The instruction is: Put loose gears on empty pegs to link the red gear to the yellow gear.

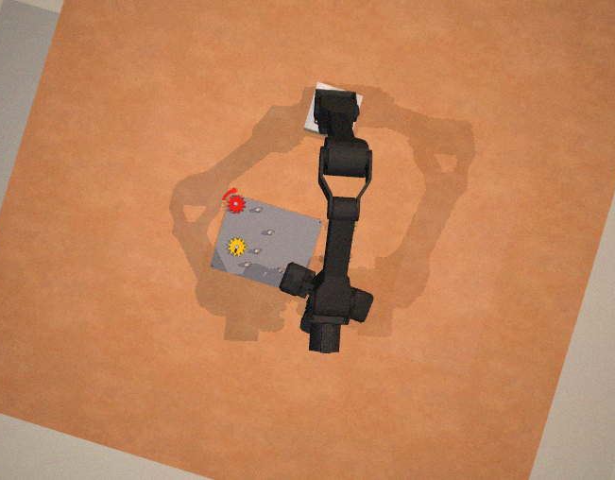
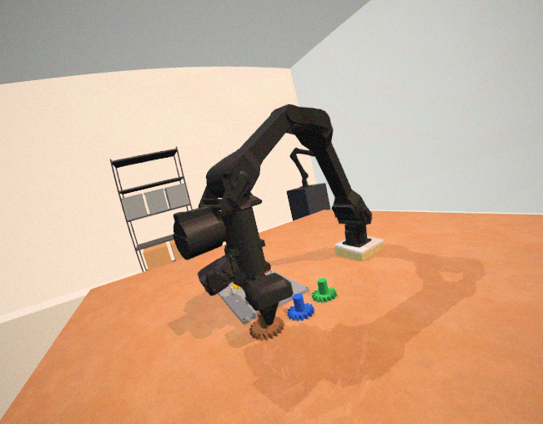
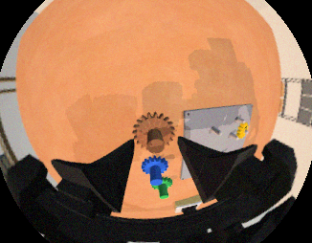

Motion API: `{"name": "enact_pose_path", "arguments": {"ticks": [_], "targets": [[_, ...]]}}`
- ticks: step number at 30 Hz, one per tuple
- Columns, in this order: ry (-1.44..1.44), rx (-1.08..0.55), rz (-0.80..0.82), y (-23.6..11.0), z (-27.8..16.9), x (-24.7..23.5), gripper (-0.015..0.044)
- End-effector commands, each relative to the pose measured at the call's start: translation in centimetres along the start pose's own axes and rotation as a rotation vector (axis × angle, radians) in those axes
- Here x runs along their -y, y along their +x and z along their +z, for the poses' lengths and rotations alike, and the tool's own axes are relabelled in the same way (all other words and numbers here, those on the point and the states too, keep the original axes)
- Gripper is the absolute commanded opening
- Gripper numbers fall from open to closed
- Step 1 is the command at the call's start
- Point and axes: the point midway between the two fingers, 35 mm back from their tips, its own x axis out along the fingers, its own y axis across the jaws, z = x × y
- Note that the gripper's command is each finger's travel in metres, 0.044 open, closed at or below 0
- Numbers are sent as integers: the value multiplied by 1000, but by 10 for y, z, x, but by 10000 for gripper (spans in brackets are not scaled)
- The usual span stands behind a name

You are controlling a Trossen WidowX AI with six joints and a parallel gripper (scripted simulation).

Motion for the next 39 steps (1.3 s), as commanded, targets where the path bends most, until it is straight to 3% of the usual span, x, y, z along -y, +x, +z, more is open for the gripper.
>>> {"name": "enact_pose_path", "arguments": {"ticks": [1,5,15,39], "targets": [[4,0,6,0,0,-1,177],[4,0,6,0,0,-1,72],[4,0,6,0,0,-1,0],[1,3,8,-46,8,-5,0]]}}
